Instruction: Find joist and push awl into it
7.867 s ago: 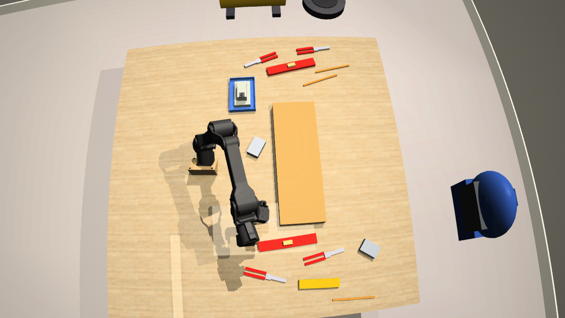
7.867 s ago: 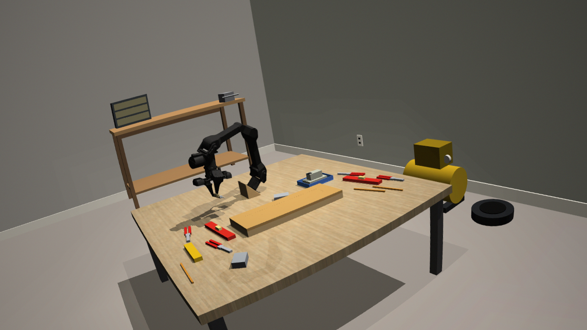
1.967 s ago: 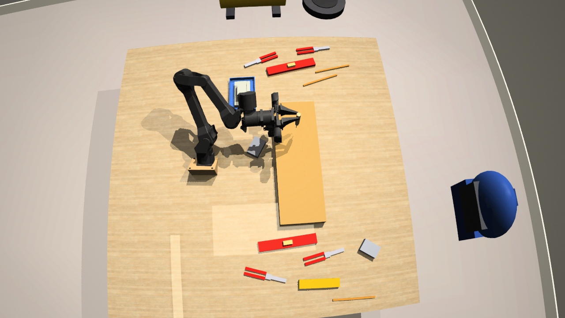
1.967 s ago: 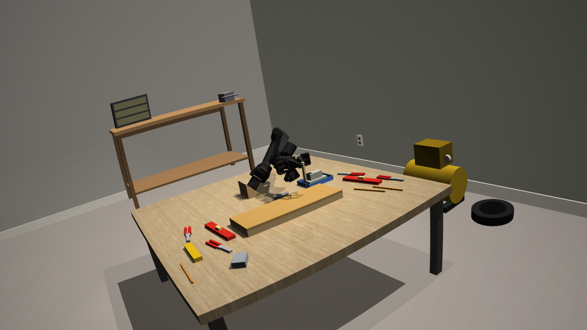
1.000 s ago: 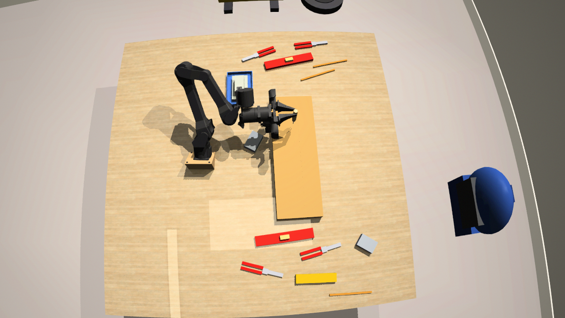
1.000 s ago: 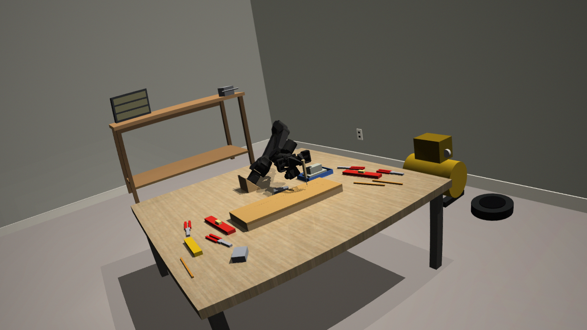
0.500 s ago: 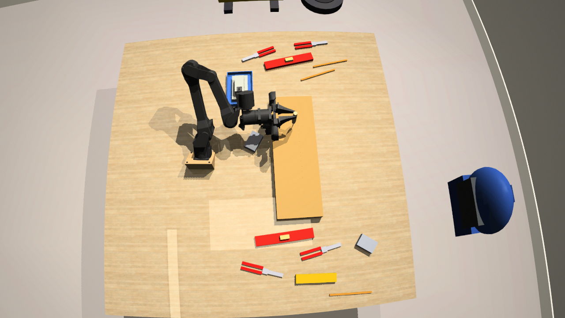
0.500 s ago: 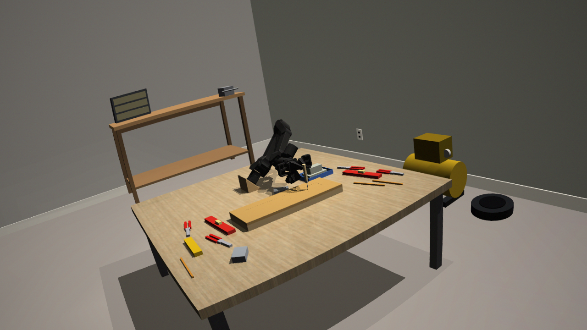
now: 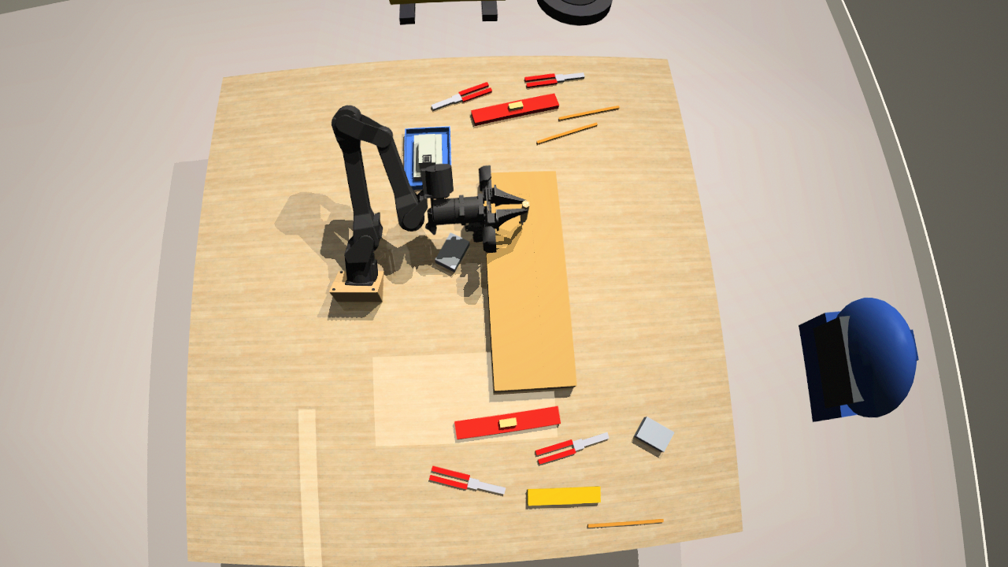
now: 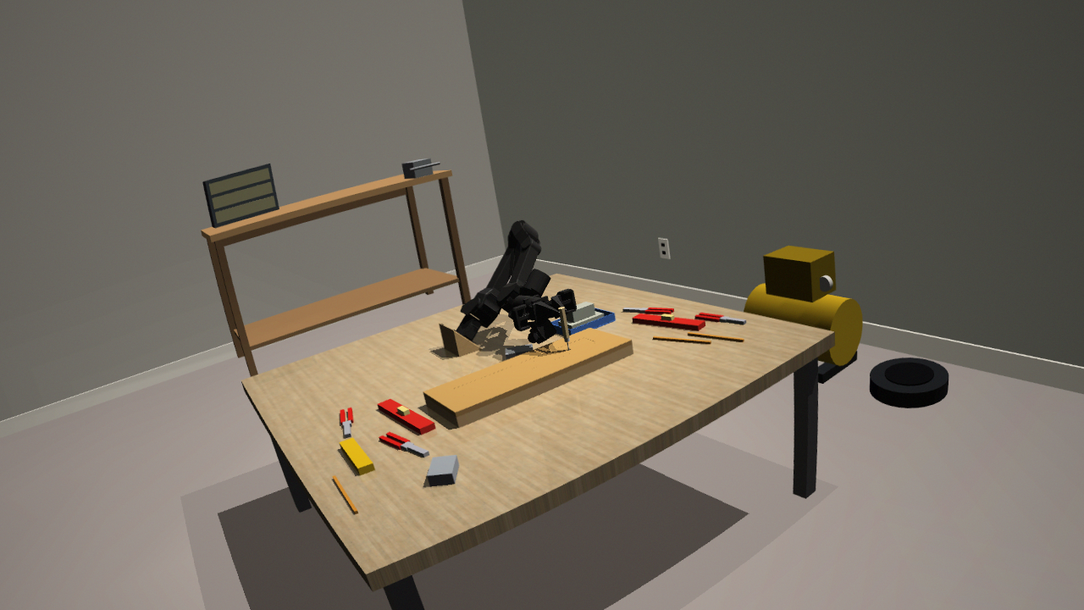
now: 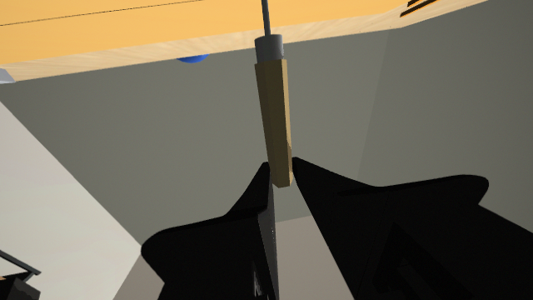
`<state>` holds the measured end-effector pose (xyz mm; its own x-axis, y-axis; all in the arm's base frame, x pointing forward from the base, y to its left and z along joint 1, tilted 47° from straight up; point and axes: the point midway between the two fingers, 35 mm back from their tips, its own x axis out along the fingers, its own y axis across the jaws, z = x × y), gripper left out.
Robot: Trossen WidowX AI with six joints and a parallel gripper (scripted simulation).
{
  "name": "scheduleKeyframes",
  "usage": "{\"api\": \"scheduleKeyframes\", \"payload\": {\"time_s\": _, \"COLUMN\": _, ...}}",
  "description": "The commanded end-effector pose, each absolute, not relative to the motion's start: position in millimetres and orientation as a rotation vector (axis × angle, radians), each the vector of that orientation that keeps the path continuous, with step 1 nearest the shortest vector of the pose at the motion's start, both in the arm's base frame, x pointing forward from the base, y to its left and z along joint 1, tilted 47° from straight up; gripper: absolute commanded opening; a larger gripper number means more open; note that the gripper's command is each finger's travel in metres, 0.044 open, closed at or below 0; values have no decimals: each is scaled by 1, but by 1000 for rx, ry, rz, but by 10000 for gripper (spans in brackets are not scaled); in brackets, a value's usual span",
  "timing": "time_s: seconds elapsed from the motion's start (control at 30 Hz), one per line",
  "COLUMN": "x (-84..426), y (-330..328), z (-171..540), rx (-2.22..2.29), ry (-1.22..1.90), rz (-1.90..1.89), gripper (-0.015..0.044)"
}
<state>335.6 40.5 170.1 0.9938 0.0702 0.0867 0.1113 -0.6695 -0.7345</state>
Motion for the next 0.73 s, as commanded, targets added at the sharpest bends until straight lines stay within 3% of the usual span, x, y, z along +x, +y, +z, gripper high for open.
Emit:
{"api": "scheduleKeyframes", "payload": {"time_s": 0.0, "x": 335, "y": 41, "z": 167, "rx": -2312, "ry": -121, "rz": -56, "gripper": 0}}
{"api": "scheduleKeyframes", "payload": {"time_s": 0.7, "x": 335, "y": 41, "z": 169, "rx": -2307, "ry": -126, "rz": -62, "gripper": 0}}
